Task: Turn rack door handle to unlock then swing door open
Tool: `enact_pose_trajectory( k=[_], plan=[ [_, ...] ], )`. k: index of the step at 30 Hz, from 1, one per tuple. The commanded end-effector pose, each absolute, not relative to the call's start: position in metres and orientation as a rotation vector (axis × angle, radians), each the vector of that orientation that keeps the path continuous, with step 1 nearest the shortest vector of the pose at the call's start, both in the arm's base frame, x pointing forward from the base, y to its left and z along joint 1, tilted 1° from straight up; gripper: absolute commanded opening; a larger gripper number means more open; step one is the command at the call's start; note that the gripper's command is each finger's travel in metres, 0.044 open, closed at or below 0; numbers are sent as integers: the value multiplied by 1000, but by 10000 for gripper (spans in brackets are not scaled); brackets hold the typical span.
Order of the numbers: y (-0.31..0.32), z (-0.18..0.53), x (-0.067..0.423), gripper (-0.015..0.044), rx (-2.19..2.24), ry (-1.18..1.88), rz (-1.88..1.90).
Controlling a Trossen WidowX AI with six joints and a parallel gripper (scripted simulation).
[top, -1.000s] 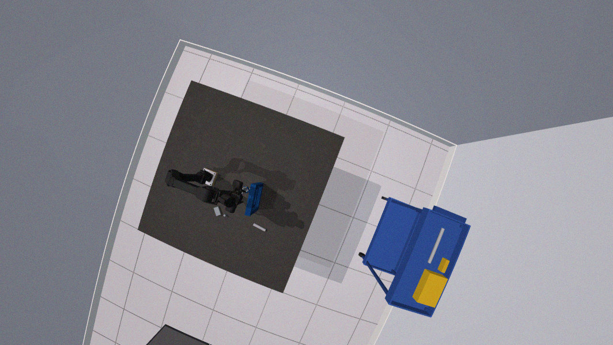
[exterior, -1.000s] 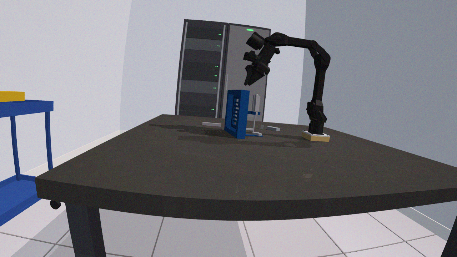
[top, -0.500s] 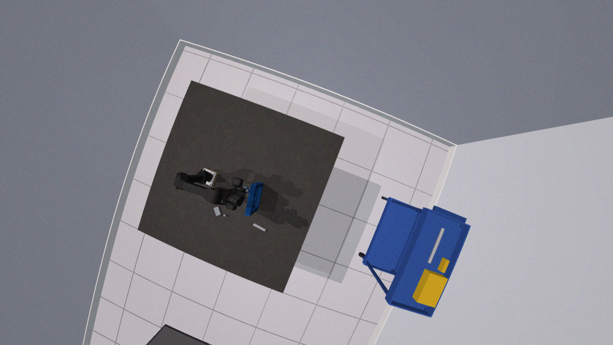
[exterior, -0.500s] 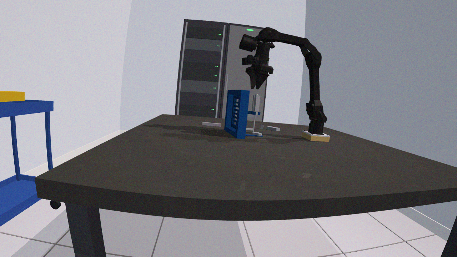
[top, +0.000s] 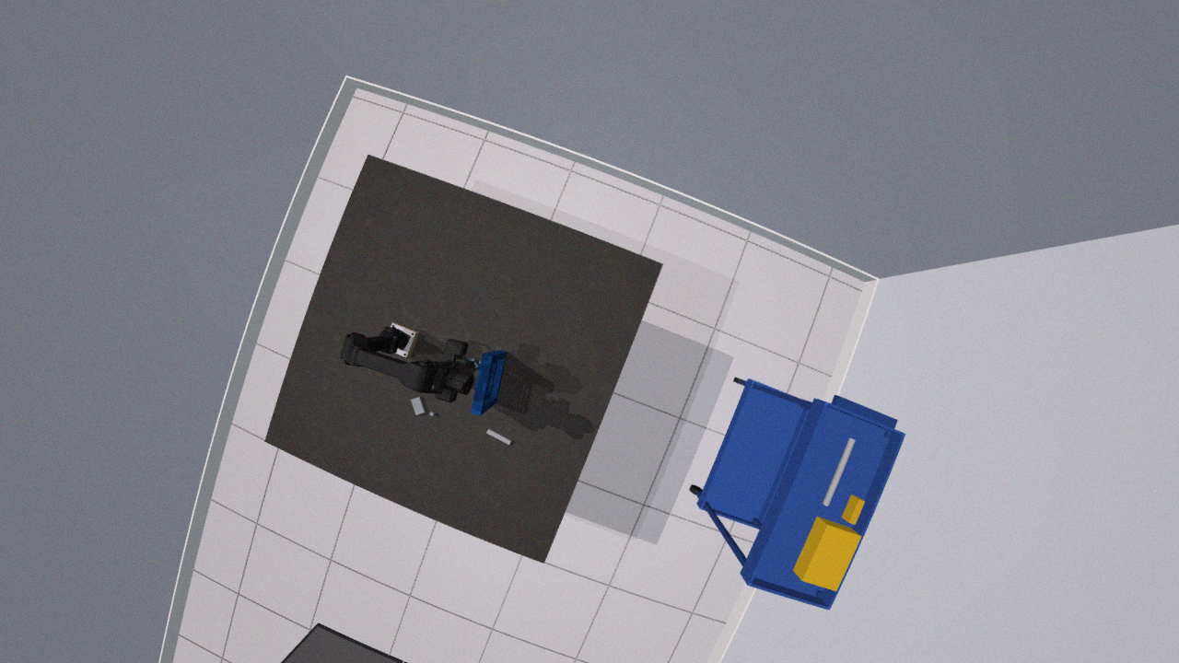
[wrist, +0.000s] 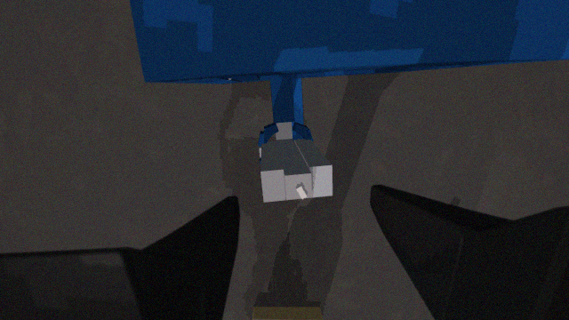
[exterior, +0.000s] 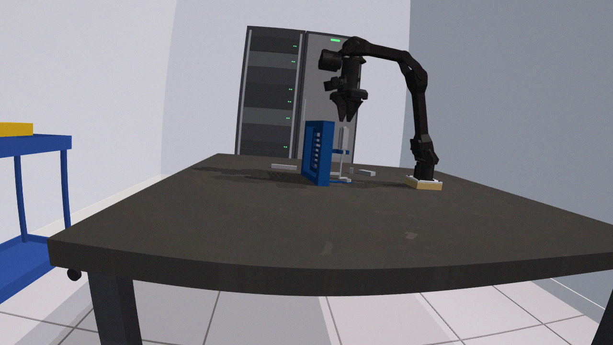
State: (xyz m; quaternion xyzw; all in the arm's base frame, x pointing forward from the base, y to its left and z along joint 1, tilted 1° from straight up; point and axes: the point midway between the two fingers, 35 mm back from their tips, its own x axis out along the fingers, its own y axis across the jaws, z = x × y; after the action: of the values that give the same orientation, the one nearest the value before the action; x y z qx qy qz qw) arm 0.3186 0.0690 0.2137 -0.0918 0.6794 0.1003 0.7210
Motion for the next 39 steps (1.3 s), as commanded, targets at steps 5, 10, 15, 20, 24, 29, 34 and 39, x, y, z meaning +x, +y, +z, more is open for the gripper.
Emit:
enact_pose_trajectory(
  k=[5, 10, 15, 20, 24, 29, 34, 39],
  plan=[
    [70, 199, 321, 298, -205, 1511, 232],
    [71, 191, 321, 298, -205, 1513, 233],
    [71, 183, 322, 298, -205, 1515, 235],
    [71, 175, 322, 298, -206, 1517, 237],
    [71, 168, 322, 298, -206, 1518, 238],
    [71, 160, 322, 298, -207, 1520, 240],
    [71, 152, 321, 298, -207, 1522, 242],
    [71, 148, 321, 272, -207, 1523, 243]
  ],
)
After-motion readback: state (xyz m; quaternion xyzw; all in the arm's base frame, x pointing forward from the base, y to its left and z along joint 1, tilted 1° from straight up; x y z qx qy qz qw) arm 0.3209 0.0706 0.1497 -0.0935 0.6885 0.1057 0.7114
